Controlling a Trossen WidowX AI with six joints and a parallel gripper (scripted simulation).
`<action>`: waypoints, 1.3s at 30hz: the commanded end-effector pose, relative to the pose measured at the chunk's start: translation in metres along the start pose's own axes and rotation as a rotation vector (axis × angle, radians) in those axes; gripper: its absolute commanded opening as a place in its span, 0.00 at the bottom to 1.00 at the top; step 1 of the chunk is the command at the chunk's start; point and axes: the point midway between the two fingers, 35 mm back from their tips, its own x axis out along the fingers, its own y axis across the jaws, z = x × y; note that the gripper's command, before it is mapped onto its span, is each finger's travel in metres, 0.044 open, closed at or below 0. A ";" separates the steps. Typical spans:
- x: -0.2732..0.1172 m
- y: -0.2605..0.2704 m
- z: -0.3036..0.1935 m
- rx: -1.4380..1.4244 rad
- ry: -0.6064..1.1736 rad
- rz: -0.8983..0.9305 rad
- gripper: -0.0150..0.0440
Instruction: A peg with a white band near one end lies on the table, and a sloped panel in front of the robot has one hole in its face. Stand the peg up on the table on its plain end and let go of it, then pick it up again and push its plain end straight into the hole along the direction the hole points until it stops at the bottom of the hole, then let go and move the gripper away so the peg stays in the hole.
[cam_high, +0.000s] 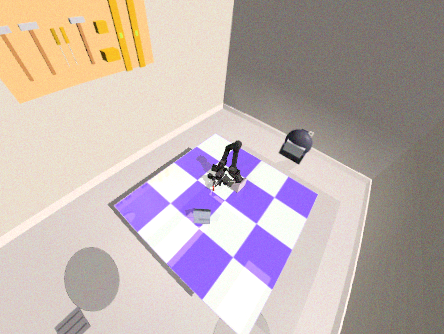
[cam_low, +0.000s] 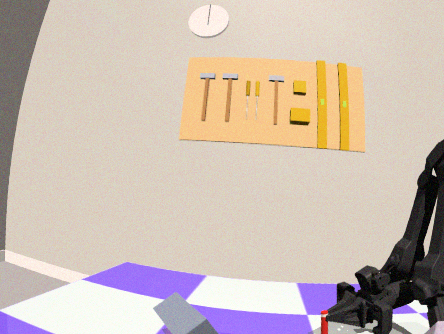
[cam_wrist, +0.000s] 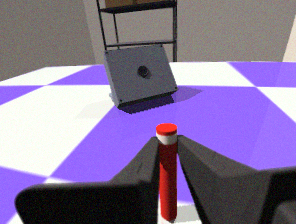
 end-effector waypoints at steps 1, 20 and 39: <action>0.000 0.000 -0.002 0.000 0.000 0.000 0.34; -0.002 0.001 -0.005 0.003 -0.008 0.001 0.34; -0.005 0.002 -0.007 -0.003 -0.042 0.000 0.34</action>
